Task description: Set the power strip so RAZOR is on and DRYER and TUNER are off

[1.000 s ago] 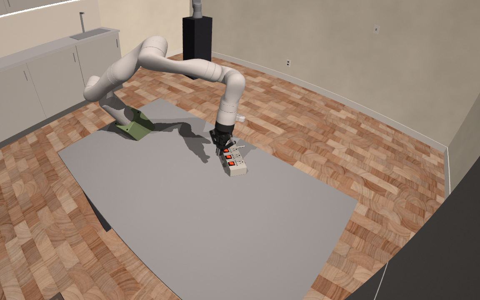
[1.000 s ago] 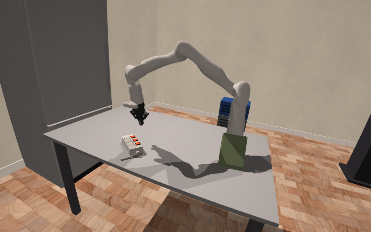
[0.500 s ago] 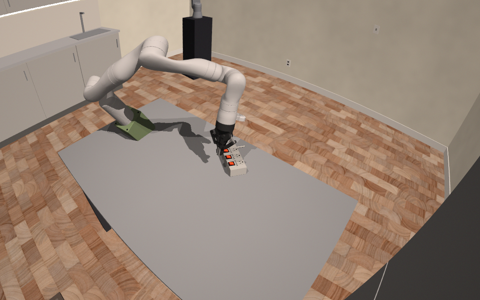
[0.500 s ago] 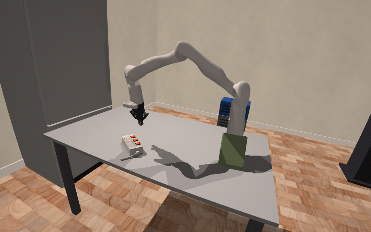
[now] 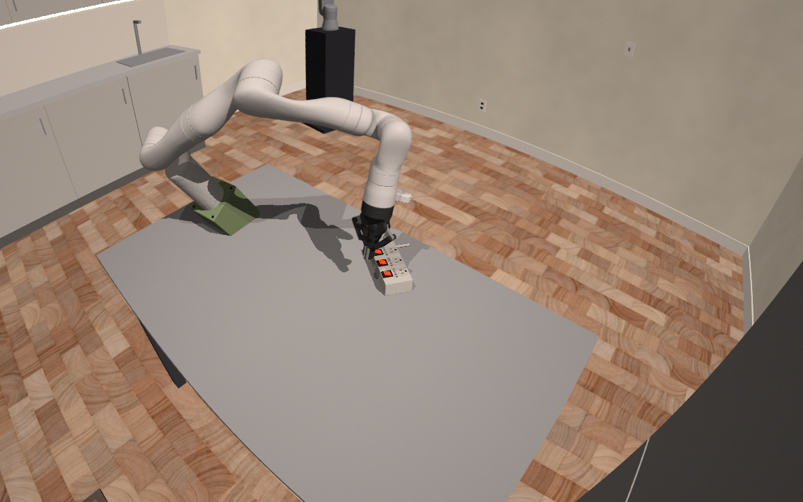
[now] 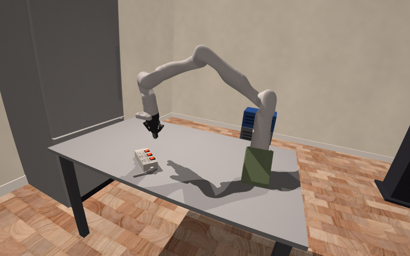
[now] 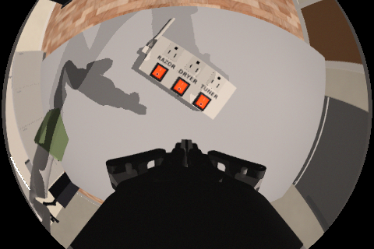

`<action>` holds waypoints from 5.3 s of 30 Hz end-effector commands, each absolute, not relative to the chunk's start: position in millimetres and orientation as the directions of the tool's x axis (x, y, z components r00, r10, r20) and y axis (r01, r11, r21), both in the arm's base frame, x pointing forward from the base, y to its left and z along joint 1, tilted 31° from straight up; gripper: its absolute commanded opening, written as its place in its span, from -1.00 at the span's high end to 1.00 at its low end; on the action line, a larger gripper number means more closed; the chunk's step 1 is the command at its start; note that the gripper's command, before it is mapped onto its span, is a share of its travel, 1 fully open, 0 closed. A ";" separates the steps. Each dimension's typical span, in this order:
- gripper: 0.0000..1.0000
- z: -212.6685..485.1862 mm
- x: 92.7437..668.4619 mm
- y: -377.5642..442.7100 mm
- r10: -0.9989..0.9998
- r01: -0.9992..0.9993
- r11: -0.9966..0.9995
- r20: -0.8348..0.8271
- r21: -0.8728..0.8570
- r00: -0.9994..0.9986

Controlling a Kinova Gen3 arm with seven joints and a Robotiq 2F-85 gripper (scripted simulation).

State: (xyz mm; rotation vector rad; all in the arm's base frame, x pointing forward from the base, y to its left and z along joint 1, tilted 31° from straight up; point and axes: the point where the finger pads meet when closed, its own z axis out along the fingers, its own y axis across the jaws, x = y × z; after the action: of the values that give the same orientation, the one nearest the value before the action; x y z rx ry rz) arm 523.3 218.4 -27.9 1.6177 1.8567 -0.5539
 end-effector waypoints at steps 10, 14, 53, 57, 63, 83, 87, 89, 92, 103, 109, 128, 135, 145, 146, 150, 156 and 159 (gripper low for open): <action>1.00 -27.8 523.2 221.0 0.728 0.982 0.168 -0.682 0.085 -0.066; 1.00 -27.8 523.2 221.2 0.728 0.982 0.168 -0.682 0.086 -0.065; 1.00 -27.8 523.2 221.2 0.728 0.982 0.168 -0.682 0.086 -0.065; 1.00 -27.8 523.2 221.2 0.728 0.982 0.168 -0.682 0.086 -0.065; 1.00 -27.8 523.2 221.2 0.728 0.982 0.168 -0.682 0.086 -0.065; 1.00 -31.1 523.9 219.4 0.728 0.982 0.168 -0.682 0.086 -0.065; 1.00 -36.7 524.9 216.1 0.728 0.982 0.167 -0.682 0.086 -0.065; 1.00 -36.7 524.9 216.1 0.728 0.982 0.167 -0.682 0.086 -0.065; 1.00 -36.7 524.9 216.1 0.728 0.982 0.167 -0.682 0.086 -0.065; 1.00 -53.3 527.7 206.5 0.728 0.982 0.167 -0.682 0.085 -0.065; 1.00 -61.1 528.9 201.7 0.729 0.982 0.167 -0.682 0.085 -0.065; 1.00 -69.9 530.0 196.3 0.729 0.982 0.167 -0.682 0.085 -0.065; 1.00 -69.9 530.0 196.3 0.729 0.982 0.167 -0.682 0.085 -0.065; 1.00 -69.9 530.0 196.3 0.729 0.982 0.167 -0.682 0.085 -0.065; 1.00 -69.9 530.0 196.3 0.729 0.982 0.167 -0.682 0.085 -0.065; 1.00 -69.9 530.0 196.3 0.729 0.982 0.167 -0.682 0.085 -0.065; 1.00 -69.9 530.0 196.3 0.729 0.982 0.167 -0.682 0.085 -0.065; 1.00 -69.9 530.0 196.3 0.729 0.982 0.167 -0.682 0.085 -0.065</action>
State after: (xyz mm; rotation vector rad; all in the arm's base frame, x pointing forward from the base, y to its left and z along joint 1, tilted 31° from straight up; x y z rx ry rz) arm 529.6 195.2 -70.9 1.6181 1.8509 -0.5512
